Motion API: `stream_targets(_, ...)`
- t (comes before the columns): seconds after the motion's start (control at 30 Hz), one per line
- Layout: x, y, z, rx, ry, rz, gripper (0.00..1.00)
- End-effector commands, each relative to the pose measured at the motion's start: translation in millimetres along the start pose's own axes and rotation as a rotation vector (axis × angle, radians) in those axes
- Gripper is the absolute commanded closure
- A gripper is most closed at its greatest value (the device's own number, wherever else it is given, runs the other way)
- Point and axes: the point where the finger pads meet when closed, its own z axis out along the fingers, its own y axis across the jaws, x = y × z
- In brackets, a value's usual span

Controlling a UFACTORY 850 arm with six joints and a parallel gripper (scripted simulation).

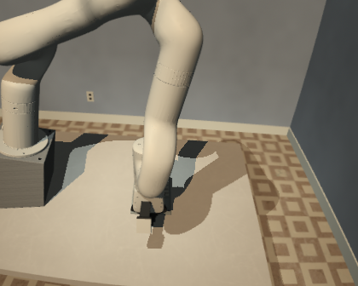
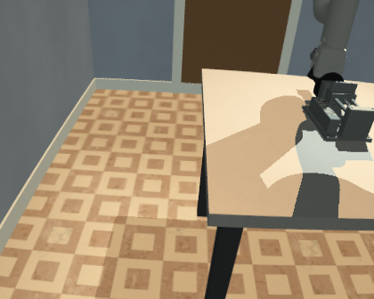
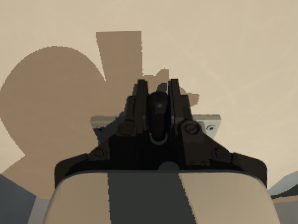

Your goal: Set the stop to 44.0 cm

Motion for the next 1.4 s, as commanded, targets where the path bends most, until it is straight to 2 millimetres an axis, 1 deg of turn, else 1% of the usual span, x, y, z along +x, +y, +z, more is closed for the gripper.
stream_targets(0.0, 0.4, -3.5, -1.3, -0.001, 0.000, 0.000, 0.94)
stream_targets(0.53, 0.4, -14.2, -7.3, -0.001, 0.000, 0.000, 0.94)
stream_targets(1.37, 0.4, -22.5, -17.3, -0.001, 0.000, 0.000, 0.94)
